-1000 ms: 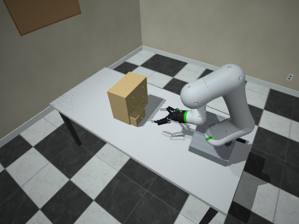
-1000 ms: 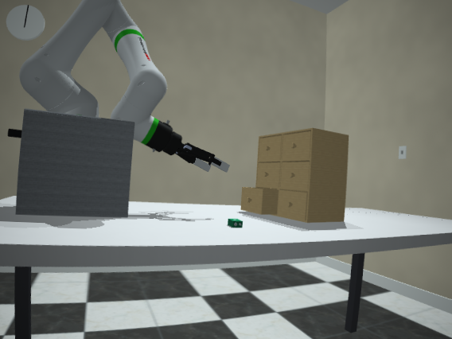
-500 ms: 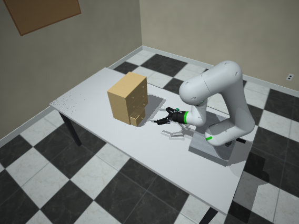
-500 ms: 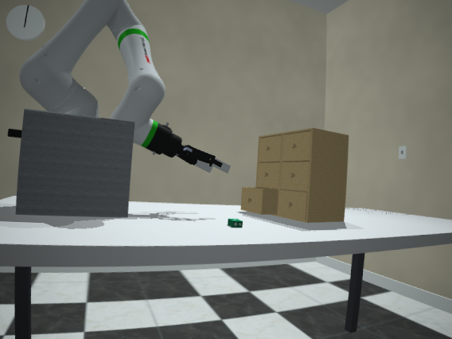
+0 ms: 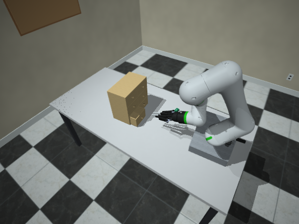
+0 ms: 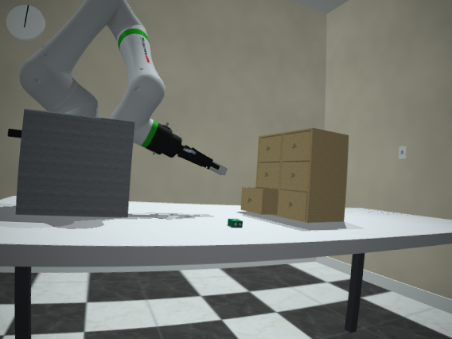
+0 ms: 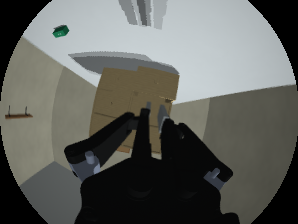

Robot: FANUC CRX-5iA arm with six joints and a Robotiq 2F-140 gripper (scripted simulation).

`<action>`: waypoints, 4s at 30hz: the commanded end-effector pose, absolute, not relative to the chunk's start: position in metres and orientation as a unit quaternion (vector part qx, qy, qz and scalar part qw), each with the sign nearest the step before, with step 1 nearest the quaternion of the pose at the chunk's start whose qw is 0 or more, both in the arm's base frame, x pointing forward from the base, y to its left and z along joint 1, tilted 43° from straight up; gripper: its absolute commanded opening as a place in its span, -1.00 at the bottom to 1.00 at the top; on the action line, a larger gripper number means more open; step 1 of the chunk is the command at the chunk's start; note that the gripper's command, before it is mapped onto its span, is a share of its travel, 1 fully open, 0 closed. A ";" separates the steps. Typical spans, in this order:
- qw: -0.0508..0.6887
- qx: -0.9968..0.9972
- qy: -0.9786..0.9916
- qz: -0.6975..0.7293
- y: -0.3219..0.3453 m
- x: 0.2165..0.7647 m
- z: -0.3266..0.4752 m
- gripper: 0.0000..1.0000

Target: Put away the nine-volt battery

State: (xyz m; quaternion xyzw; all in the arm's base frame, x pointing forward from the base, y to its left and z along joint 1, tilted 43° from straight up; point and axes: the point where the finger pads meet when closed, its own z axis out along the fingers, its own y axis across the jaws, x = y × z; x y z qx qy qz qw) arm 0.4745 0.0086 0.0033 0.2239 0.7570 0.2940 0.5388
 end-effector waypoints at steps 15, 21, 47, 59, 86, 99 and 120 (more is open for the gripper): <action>0.539 0.224 0.757 0.294 0.016 0.482 -0.005 -1.00; 0.539 0.224 0.757 0.294 0.032 0.499 -0.022 -1.00; 0.539 0.224 0.757 0.294 0.074 0.542 -0.068 -1.00; 0.539 0.224 0.757 0.294 0.074 0.542 -0.068 -1.00; 0.539 0.224 0.757 0.294 0.074 0.547 -0.068 -1.00; 0.539 0.224 0.757 0.294 0.073 0.559 -0.068 -1.00; 0.539 0.224 0.757 0.294 0.072 0.590 -0.068 -1.00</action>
